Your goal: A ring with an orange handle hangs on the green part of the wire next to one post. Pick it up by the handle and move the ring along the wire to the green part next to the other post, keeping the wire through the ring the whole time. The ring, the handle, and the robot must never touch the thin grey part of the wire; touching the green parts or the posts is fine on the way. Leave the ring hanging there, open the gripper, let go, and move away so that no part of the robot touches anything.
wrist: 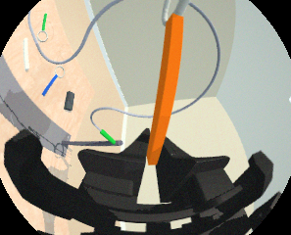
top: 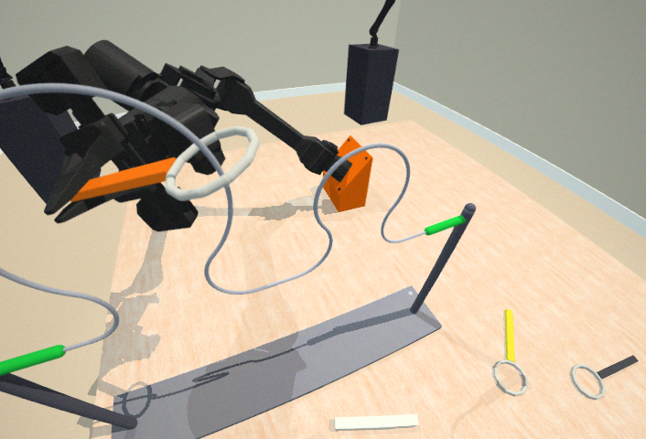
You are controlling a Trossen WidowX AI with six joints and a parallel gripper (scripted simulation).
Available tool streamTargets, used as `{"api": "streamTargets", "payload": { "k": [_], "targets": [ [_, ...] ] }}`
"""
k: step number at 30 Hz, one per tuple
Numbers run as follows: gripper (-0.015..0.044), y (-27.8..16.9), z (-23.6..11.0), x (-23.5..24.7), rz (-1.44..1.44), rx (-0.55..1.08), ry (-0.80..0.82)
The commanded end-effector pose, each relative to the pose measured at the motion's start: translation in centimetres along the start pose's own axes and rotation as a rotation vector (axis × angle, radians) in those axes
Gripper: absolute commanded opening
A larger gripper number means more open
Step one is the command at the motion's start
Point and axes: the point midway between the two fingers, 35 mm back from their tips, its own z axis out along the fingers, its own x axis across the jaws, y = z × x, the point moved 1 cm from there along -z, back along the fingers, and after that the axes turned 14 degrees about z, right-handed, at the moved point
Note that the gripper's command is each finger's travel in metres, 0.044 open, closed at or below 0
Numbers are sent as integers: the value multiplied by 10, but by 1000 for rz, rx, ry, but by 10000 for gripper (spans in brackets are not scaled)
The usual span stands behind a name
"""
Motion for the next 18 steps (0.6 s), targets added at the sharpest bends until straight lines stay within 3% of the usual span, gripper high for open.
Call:
{"api": "streamTargets", "payload": {
  "k": [1,18],
  "targets": [
    [-150,1,-1,-2,-48,-12,-26],
    [-150,3,0,-9,-233,-59,-121]
  ]
}}
